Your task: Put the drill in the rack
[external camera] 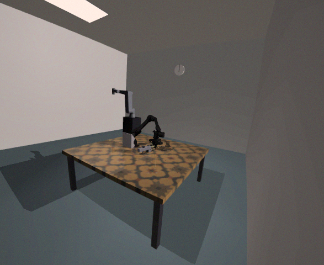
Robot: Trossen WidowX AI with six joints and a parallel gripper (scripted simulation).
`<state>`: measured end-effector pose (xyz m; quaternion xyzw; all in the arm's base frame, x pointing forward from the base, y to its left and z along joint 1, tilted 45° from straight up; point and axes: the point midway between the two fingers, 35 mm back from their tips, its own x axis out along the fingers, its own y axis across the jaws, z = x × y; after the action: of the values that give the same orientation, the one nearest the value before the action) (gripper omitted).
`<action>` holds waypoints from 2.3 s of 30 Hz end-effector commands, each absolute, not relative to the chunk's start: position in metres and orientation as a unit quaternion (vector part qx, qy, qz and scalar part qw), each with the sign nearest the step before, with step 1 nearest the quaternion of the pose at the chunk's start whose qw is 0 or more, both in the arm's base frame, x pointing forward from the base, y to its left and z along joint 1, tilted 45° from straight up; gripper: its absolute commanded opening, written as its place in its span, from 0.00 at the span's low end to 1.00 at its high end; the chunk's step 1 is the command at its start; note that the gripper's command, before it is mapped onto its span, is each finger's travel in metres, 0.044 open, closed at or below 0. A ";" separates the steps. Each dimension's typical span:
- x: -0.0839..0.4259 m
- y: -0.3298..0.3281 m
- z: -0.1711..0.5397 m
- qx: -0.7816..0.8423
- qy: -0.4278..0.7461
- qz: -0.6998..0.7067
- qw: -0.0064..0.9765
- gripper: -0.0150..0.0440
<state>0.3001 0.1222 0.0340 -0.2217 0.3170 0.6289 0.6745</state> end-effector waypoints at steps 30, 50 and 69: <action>0.304 0.137 0.060 -0.223 0.313 0.627 0.677 0.25; 0.302 0.133 0.064 -0.223 0.313 0.627 0.677 0.25; 0.300 0.128 0.067 -0.223 0.313 0.627 0.677 0.25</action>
<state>0.2998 0.1306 0.0652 -0.2223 0.3145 0.6287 0.6755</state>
